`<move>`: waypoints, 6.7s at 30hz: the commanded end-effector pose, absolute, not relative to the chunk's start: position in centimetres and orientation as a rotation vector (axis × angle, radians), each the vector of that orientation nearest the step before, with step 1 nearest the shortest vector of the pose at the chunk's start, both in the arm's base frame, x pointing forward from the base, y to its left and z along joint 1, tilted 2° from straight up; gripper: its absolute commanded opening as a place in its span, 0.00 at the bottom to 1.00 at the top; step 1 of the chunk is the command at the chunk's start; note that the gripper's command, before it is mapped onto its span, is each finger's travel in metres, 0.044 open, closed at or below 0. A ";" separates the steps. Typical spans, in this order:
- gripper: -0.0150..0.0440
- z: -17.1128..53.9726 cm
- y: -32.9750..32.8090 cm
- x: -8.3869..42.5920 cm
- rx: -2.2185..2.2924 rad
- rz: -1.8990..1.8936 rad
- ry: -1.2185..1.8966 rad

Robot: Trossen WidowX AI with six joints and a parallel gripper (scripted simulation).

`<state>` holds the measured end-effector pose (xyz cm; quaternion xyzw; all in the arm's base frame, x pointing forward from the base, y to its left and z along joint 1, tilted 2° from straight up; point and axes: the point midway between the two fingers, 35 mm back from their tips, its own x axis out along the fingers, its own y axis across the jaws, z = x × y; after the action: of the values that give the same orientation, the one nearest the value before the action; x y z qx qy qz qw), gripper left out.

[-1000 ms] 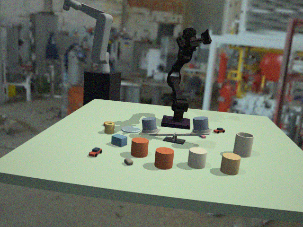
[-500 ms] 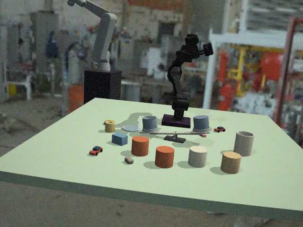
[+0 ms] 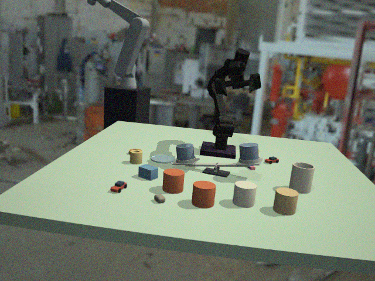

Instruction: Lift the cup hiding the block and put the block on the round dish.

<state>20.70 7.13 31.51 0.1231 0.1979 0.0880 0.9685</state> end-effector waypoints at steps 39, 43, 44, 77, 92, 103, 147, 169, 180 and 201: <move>1.00 22.0 1.6 24.3 -0.611 0.208 1.081; 1.00 21.3 0.7 25.2 -0.708 0.287 1.135; 1.00 21.2 0.5 25.4 -0.731 0.309 1.148; 1.00 14.0 -9.4 30.2 -1.167 1.165 1.192; 1.00 11.6 -9.4 30.4 -1.167 1.165 1.192; 1.00 9.9 -9.3 30.5 -1.167 1.165 1.192; 0.33 7.2 -9.3 30.6 -1.167 1.165 1.192; 0.25 10.0 -9.5 31.0 -1.167 1.165 1.192; 0.25 11.5 -9.6 31.1 -1.167 1.165 1.192; 0.25 14.2 -9.7 31.0 -1.167 1.164 1.192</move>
<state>30.67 -8.97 13.32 -0.4781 0.4972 0.4995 0.5241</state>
